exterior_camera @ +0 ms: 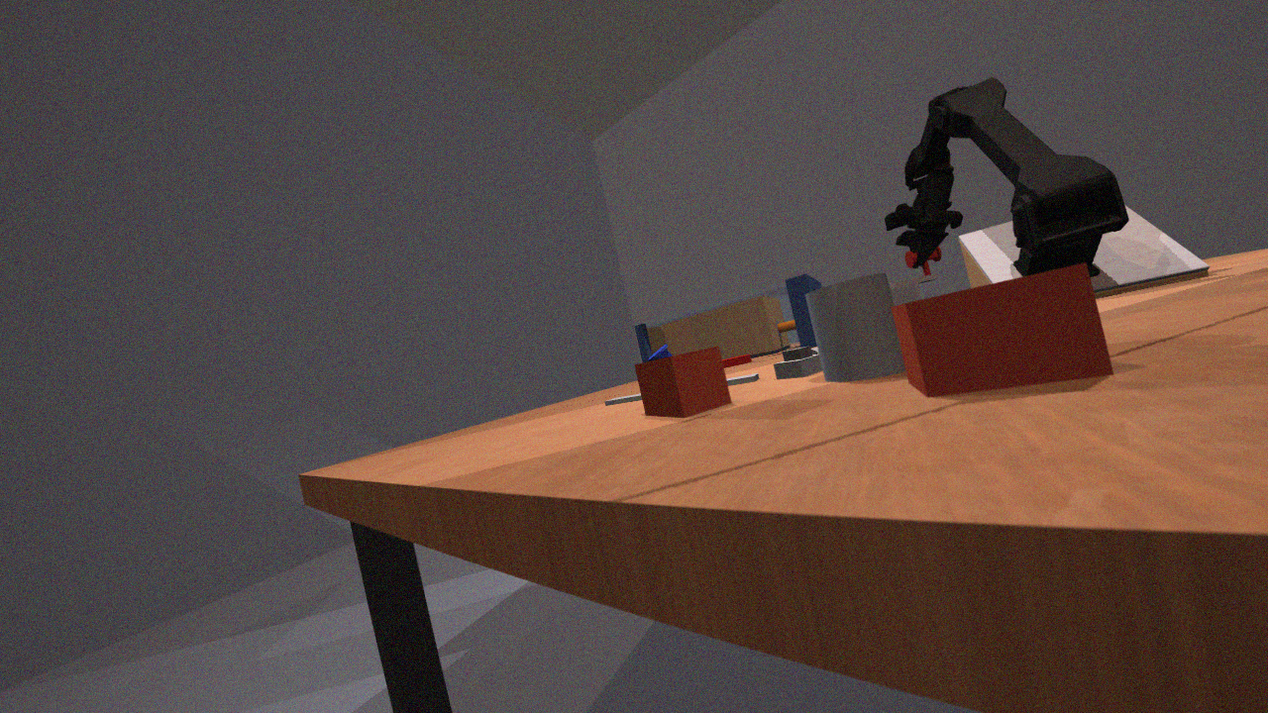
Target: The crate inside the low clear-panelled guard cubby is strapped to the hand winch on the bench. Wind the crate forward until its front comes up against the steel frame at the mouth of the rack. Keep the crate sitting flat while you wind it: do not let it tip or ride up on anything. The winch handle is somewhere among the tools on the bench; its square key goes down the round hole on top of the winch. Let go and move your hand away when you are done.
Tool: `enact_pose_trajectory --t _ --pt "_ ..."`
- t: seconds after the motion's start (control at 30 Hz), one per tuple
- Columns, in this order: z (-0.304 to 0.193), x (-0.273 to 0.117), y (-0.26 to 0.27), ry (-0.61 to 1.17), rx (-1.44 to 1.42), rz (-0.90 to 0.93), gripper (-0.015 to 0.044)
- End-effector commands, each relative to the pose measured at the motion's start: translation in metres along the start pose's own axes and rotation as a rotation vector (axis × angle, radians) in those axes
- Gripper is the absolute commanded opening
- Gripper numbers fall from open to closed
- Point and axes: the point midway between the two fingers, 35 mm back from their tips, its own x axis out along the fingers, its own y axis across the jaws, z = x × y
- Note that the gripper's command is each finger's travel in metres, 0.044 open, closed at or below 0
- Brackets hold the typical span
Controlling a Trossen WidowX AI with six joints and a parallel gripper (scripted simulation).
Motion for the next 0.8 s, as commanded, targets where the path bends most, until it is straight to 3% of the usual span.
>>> enact_pose_trajectory --t 0.0,0.27,0.67,0.77 --pt "0.0028 0.0048 -0.0107 -0.007 -0.007 -0.013 0.0" --pt "0.0022 0.0013 -0.006 0.018 0.076 -0.029 0.0" --pt "0.0027 0.0016 -0.0067 -0.007 0.919 -0.419 0.0" --pt "0.0028 0.0014 -0.0061 -0.022 0.967 -0.443 0.0"
